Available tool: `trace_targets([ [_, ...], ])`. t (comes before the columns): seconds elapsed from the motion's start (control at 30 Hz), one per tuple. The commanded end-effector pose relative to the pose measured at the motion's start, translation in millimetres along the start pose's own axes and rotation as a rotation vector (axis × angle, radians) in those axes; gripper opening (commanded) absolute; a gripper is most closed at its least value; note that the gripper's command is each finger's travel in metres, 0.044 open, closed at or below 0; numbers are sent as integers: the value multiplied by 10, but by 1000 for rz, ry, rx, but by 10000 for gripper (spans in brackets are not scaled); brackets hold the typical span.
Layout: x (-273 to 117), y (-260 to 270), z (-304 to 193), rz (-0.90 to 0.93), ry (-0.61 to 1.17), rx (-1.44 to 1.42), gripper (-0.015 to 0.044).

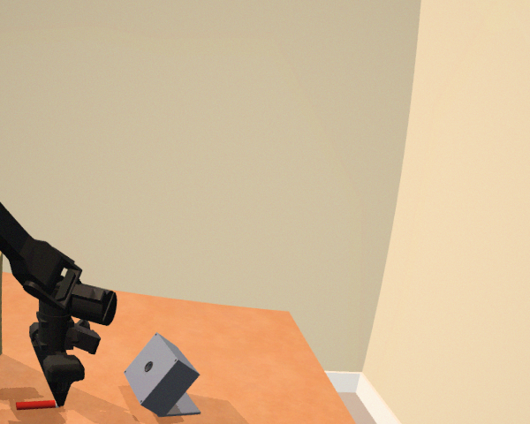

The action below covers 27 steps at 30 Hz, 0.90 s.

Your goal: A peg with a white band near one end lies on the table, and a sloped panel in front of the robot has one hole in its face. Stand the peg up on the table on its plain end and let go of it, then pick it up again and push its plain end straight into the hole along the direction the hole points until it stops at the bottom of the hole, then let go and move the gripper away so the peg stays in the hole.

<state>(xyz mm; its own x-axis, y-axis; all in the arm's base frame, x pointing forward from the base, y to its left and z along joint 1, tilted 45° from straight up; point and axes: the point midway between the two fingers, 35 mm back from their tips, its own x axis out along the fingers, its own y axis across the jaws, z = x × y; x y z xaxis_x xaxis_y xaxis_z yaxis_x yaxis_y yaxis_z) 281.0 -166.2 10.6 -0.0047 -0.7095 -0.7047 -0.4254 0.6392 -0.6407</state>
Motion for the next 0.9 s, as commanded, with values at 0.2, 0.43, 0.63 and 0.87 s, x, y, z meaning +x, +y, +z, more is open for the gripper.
trace_targets([
  [0.2, 147, 12, -13, 1, 0, -5, 440],
  [0.43, 253, 14, -29, -1, 1, -6, 440],
  [0.63, 262, 14, -30, -1, 1, -6, 335],
  [0.87, 262, 14, -30, -1, 1, -6, 151],
])
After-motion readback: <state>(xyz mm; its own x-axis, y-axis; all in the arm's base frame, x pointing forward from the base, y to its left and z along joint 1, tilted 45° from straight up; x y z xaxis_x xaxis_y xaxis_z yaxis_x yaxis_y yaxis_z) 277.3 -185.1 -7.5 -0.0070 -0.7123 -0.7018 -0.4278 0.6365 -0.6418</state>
